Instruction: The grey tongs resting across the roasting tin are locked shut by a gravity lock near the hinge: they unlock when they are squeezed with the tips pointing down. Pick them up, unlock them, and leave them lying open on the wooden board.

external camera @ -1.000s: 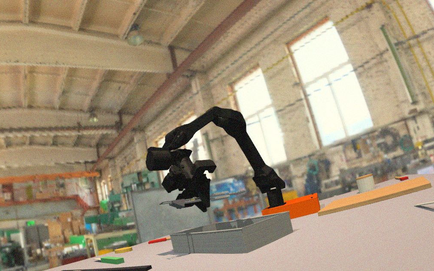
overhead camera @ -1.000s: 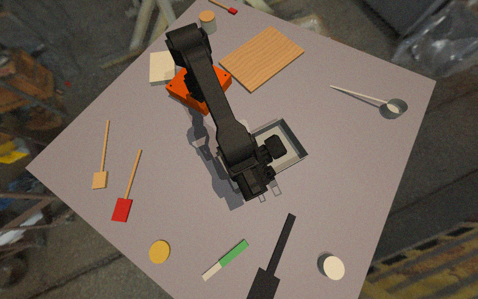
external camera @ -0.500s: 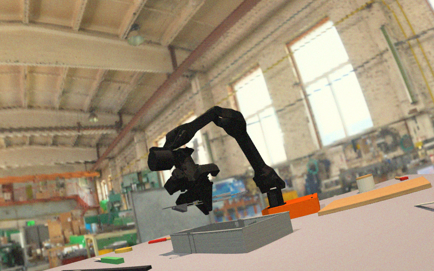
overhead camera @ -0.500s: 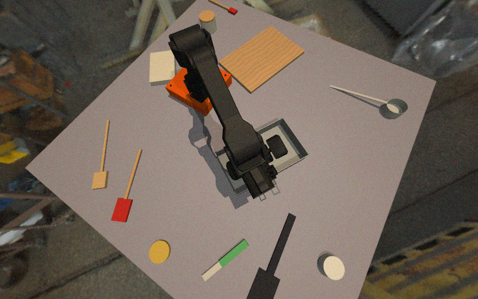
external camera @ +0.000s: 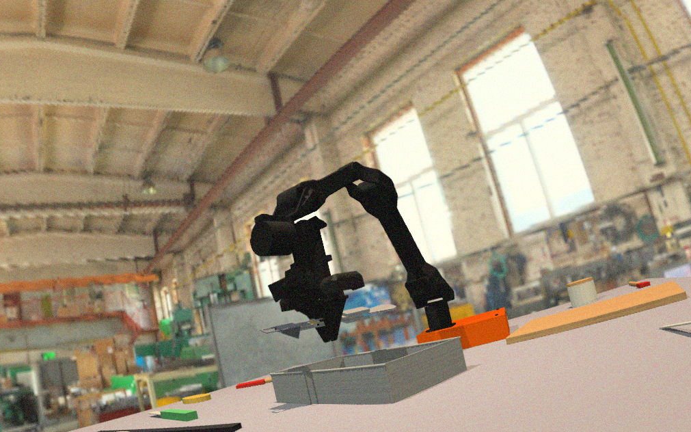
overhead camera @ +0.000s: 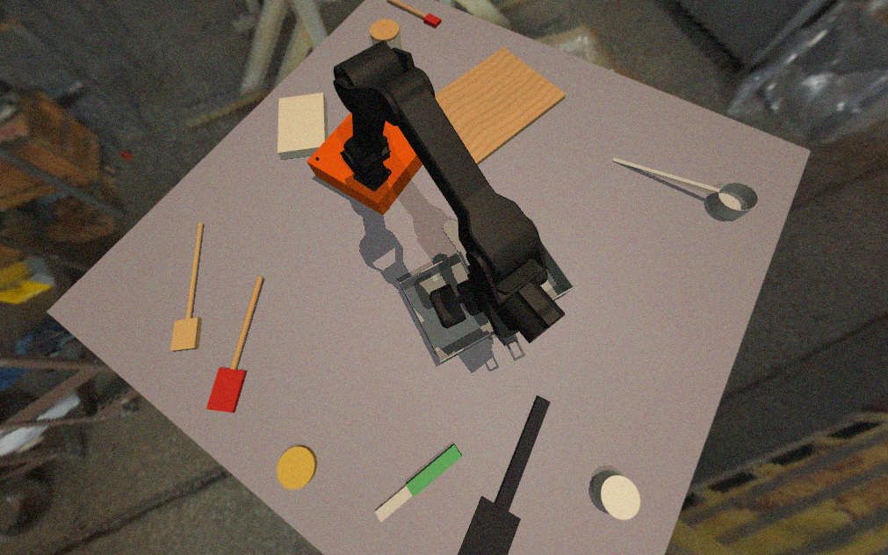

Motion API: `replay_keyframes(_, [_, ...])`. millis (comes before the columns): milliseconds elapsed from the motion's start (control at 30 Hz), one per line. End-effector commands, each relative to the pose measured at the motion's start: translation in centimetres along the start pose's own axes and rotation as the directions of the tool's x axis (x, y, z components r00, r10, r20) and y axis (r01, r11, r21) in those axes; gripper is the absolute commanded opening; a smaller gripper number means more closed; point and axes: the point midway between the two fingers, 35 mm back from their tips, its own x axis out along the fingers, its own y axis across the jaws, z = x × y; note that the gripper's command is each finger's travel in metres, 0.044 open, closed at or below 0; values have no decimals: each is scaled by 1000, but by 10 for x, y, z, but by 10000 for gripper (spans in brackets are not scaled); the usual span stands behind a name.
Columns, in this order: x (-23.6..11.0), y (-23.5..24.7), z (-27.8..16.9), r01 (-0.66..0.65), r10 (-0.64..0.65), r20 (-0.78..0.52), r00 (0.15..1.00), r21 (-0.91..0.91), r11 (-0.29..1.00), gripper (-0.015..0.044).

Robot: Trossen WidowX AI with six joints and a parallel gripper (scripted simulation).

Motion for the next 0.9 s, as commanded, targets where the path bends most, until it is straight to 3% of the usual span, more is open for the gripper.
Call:
replay_keyframes(0, [-3, -1, 2, 32, -33, 12, 999, 8, 999, -150])
replay_keyframes(300, [-1, 9, -2, 25, -25, 5, 1000, -28, 999, -150])
replay_keyframes(867, [0, 111, -48, 16, -17, 1, 1000, -342, 939, -150])
